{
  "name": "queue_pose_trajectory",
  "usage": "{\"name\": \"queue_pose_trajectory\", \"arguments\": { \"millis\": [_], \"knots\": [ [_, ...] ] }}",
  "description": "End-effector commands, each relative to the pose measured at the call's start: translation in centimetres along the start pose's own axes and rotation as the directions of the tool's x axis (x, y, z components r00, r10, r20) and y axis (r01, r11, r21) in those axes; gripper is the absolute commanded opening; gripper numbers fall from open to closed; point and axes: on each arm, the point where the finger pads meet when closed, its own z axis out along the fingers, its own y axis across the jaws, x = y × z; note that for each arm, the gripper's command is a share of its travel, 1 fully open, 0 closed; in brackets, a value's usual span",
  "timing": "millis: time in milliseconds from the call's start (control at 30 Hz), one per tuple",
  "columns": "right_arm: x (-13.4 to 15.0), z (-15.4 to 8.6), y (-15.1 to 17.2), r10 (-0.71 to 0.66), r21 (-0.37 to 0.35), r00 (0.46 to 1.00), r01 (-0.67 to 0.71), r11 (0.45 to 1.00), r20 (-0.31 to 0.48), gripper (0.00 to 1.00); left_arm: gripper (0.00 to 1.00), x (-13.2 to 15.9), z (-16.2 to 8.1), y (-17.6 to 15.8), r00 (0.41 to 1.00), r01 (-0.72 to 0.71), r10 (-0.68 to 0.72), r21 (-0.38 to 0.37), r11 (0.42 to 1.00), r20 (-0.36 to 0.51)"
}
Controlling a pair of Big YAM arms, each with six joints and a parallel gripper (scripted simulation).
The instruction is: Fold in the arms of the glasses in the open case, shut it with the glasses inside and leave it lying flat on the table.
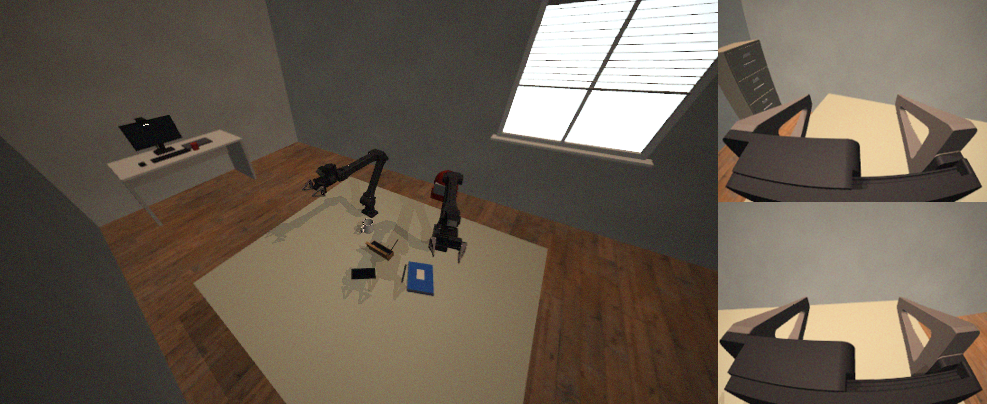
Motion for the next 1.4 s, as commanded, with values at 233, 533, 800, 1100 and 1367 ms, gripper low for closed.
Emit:
{"name": "queue_pose_trajectory", "arguments": {
  "millis": [233, 533, 800, 1100, 1367],
  "knots": [
    [-4.1, 0.5, -0.4, -0.007, 0.004, 0.997, 0.007, 1.000, 0.072, 1.00, 0.96, 2.5, 1.0, -1.9, 0.996, -0.063, 0.066, 0.052, 0.997, -0.061],
    [-4.1, 0.5, -0.4, -0.007, 0.004, 0.997, 0.007, 1.000, 0.072, 1.00, 0.96, 10.5, 0.2, -7.2, 0.929, -0.261, 0.319, 0.276, 0.925, -0.188],
    [-4.1, 0.5, -0.4, -0.007, 0.005, 0.997, 0.007, 1.000, 0.072, 1.00, 0.96, 14.4, -0.6, -10.9, 0.864, -0.340, 0.461, 0.441, 0.831, -0.203],
    [-4.1, 0.5, -0.4, -0.007, 0.005, 0.997, 0.007, 1.000, 0.072, 1.00, 0.96, 24.5, -5.2, -16.1, 0.737, -0.351, 0.647, 0.706, 0.615, -0.197],
    [-4.1, 0.5, -0.4, -0.007, 0.005, 0.997, 0.007, 1.000, 0.072, 1.00, 0.96, 27.2, -7.9, -19.1, 0.679, -0.352, 0.727, 0.824, 0.443, -0.101]
  ]
}}
